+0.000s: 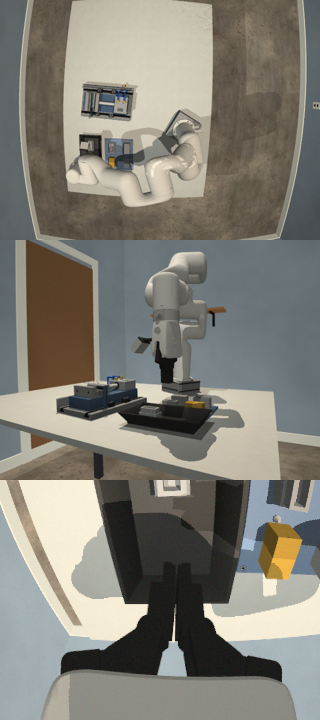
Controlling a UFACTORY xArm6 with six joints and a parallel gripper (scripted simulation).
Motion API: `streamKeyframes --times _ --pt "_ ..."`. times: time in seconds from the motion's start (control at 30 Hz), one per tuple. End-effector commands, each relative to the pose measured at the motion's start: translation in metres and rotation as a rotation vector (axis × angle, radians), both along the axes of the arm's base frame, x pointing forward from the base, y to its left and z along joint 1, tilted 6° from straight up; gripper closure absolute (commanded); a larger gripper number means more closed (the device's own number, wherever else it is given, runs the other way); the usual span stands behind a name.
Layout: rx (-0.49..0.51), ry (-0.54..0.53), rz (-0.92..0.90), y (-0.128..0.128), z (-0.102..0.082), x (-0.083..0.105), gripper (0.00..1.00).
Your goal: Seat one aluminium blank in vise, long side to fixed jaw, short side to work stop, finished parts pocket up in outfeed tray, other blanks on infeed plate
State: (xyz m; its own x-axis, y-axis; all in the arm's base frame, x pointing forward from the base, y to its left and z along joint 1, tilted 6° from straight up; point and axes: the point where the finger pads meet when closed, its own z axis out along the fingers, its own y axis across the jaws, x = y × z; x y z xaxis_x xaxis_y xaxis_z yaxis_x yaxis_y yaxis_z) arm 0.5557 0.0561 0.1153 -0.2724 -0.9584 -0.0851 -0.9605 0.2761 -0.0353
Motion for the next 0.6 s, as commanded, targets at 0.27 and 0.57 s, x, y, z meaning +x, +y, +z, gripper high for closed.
streamKeyframes --times 0.27,0.57 --pt "0.000 -0.006 0.000 -0.002 0.032 0.000 1.00" --pt "0.000 -0.006 0.000 -0.003 0.049 -0.001 1.00"
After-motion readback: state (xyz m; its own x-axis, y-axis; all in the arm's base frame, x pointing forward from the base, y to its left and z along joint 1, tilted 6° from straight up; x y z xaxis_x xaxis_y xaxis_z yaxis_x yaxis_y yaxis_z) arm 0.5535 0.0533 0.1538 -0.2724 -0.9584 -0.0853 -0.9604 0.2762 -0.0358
